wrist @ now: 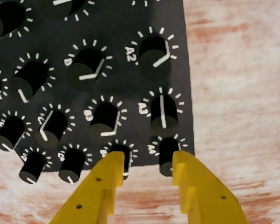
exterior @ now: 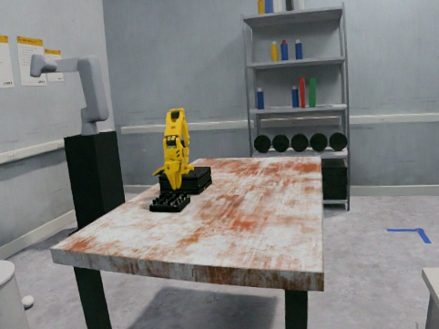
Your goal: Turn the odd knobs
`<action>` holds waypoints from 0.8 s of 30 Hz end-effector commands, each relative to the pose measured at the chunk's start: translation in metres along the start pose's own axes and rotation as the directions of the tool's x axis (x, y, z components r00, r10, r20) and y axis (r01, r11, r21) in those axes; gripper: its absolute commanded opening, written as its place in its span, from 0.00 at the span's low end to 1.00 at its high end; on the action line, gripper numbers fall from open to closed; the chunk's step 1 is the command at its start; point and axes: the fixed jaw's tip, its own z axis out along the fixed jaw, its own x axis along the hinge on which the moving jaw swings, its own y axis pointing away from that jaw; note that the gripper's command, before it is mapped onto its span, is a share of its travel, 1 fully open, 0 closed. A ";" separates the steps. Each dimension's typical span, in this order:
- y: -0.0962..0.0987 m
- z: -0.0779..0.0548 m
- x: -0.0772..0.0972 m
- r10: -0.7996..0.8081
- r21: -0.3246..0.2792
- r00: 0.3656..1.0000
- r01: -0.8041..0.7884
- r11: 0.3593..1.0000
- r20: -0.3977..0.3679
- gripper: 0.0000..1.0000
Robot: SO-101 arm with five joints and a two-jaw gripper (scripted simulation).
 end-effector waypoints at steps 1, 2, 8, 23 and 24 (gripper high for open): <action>-0.006 0.005 -0.001 -0.013 0.029 1.000 0.013 0.999 0.011 0.10; -0.006 0.005 -0.001 -0.013 0.029 1.000 0.013 0.999 0.011 0.10; -0.006 0.005 -0.001 -0.013 0.029 1.000 0.013 0.999 0.011 0.10; -0.013 0.010 -0.002 -0.013 0.029 1.000 0.013 0.999 0.011 0.10; -0.013 0.010 -0.002 -0.013 0.029 1.000 0.013 0.999 0.011 0.10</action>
